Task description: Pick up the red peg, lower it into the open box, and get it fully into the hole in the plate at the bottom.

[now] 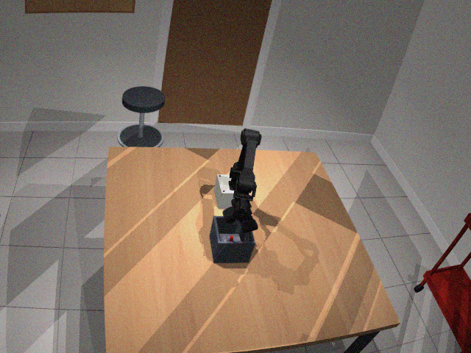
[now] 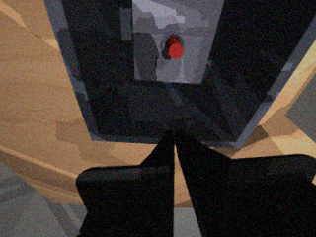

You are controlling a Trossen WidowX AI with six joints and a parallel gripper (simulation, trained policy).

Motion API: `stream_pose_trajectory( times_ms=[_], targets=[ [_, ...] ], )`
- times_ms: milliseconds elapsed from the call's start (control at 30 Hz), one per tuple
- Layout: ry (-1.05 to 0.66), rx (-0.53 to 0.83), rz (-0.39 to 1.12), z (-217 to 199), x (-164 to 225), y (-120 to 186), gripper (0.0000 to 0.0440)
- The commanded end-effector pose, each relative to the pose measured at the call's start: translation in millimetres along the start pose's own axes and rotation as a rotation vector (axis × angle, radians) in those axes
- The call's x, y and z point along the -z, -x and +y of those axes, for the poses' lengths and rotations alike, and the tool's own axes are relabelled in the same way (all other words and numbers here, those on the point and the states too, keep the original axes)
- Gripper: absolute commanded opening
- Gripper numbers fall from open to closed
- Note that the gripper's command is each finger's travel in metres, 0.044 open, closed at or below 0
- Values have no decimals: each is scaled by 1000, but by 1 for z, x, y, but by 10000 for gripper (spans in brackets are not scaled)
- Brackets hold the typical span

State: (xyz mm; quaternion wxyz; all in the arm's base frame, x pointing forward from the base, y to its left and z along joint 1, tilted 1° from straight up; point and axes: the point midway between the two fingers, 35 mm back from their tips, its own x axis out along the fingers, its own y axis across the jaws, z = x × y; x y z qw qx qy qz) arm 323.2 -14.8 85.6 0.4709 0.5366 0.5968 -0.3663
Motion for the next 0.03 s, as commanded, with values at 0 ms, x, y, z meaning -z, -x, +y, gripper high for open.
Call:
stream_pose_trajectory(
  times_ms=[0],
  targets=[
    [5, -38, 25, 8, 1, 12, 14]
  ],
)
